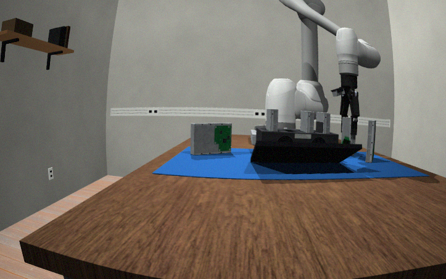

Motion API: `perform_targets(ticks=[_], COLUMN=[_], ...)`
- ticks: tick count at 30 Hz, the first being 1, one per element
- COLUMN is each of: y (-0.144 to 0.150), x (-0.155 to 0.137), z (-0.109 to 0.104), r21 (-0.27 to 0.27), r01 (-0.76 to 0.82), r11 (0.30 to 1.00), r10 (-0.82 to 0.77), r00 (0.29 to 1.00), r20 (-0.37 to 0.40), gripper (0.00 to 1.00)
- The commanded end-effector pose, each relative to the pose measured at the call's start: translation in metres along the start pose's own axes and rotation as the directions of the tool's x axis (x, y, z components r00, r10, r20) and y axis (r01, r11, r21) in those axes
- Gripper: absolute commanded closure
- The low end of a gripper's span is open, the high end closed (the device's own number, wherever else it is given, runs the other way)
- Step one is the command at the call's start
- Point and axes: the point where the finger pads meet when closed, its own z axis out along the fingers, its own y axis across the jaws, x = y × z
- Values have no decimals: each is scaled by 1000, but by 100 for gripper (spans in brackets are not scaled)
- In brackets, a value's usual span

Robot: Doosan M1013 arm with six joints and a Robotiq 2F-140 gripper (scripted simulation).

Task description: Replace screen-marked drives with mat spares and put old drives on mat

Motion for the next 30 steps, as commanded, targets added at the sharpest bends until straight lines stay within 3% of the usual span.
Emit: perform_targets(ticks=[1, 5, 6, 30], y=[0, 0, 0, 0], x=[0, 0, 0, 0], z=[0, 0, 0, 0], r21=[1, 1, 1, 1], r01=[0, 0, 0, 0], r11=[1000, 1000, 1000, 1000], r10=[0, 0, 0, 0], r00=[1000, 1000, 1000, 1000], r20=[1, 1, 1, 1], gripper=[90, 90, 11, 11])
